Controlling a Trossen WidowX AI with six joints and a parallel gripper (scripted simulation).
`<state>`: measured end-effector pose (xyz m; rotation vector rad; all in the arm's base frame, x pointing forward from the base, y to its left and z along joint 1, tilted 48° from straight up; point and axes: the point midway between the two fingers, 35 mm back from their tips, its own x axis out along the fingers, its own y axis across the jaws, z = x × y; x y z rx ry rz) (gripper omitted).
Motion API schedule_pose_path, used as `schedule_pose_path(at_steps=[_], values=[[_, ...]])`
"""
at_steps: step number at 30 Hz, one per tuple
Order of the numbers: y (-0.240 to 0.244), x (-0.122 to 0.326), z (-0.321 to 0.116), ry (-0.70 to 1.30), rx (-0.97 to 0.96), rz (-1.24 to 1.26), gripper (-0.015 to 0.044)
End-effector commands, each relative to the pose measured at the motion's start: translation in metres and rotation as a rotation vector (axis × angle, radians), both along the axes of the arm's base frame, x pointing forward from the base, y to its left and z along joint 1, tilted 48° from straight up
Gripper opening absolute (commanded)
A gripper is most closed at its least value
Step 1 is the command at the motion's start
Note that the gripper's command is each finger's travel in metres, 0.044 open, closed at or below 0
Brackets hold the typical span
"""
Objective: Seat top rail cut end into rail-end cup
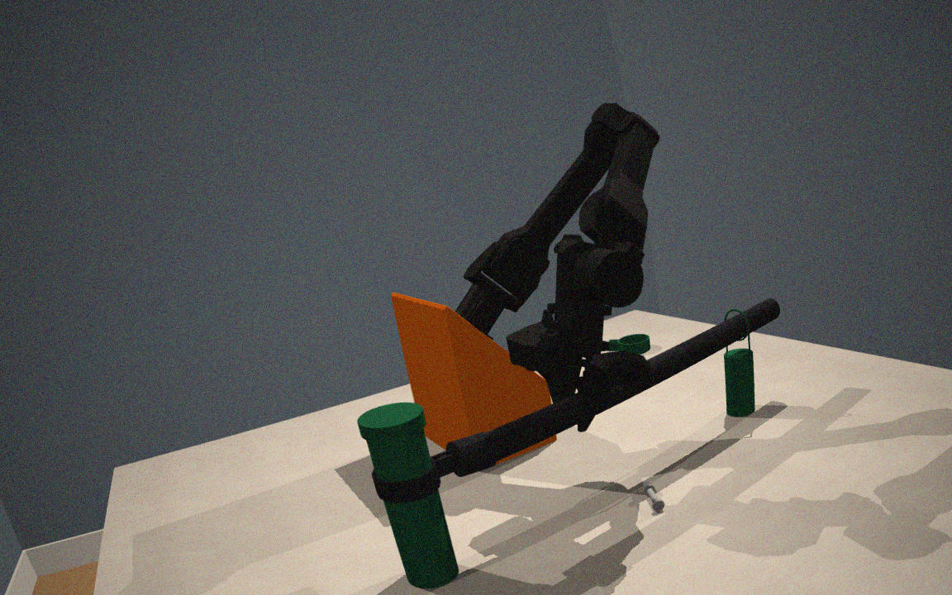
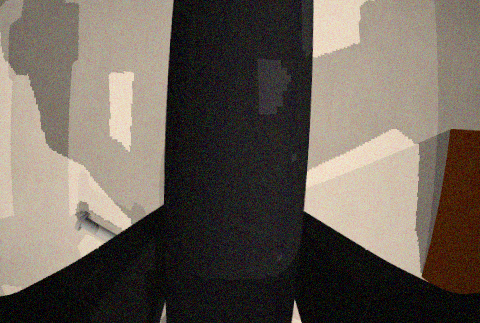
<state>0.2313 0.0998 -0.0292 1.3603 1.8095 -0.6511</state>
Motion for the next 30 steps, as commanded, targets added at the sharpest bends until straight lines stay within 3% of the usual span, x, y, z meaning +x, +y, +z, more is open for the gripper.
schedule_pose_path(at_steps=[1, 30], values=[[-0.0048, 0.0028, 0.0007, -0.011, -0.009, -0.005, 0.0000], [-0.0047, 0.0024, -0.0022, -0.001, 0.000, 0.000, 0.0000]])
